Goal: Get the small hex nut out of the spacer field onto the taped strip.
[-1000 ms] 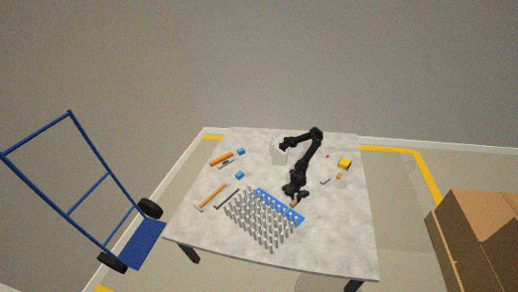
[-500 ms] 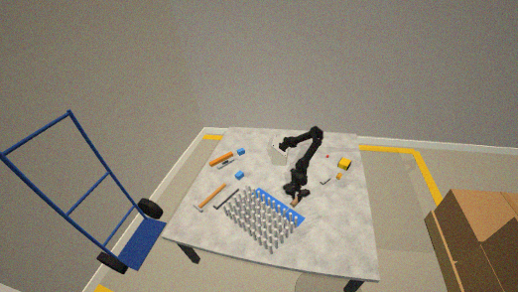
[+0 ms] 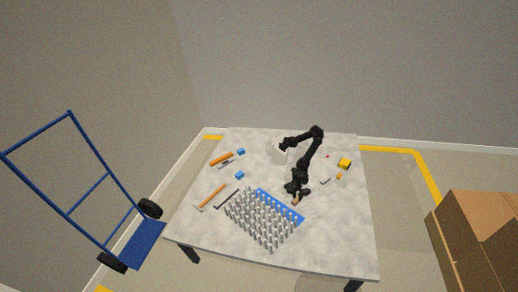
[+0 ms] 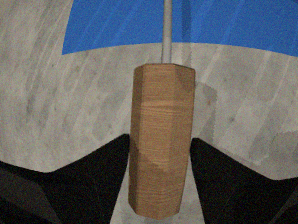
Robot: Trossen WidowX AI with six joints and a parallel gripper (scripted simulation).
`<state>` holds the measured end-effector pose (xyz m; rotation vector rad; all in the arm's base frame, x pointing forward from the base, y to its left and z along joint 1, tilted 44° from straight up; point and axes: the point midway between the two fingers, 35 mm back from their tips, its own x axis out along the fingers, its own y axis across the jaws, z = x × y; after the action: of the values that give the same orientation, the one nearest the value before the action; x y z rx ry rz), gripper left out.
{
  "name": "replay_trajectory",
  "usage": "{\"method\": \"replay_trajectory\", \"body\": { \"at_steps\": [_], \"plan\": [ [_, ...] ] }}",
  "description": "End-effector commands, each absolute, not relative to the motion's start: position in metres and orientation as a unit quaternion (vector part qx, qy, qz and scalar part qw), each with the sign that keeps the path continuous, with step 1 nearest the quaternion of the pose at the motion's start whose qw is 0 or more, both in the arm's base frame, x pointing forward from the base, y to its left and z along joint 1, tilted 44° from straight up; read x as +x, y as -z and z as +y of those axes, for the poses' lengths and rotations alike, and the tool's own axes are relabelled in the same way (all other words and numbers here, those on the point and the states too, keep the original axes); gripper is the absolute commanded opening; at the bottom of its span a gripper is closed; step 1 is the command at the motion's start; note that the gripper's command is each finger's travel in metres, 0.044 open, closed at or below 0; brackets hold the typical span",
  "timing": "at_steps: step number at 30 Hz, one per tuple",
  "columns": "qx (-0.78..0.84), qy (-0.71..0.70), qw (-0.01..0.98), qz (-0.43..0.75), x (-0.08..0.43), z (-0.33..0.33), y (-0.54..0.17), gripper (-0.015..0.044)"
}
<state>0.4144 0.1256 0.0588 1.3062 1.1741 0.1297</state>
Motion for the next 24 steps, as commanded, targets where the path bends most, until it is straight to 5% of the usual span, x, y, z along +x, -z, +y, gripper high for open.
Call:
{"method": "replay_trajectory", "body": {
  "at_steps": [1, 24],
  "plan": [
    [0.573, -0.055, 0.636, 0.514, 0.410, 0.127, -0.061, 0.0000],
    [0.574, -0.055, 0.636, 0.514, 0.397, 0.134, -0.066, 0.0000]
  ]
}}
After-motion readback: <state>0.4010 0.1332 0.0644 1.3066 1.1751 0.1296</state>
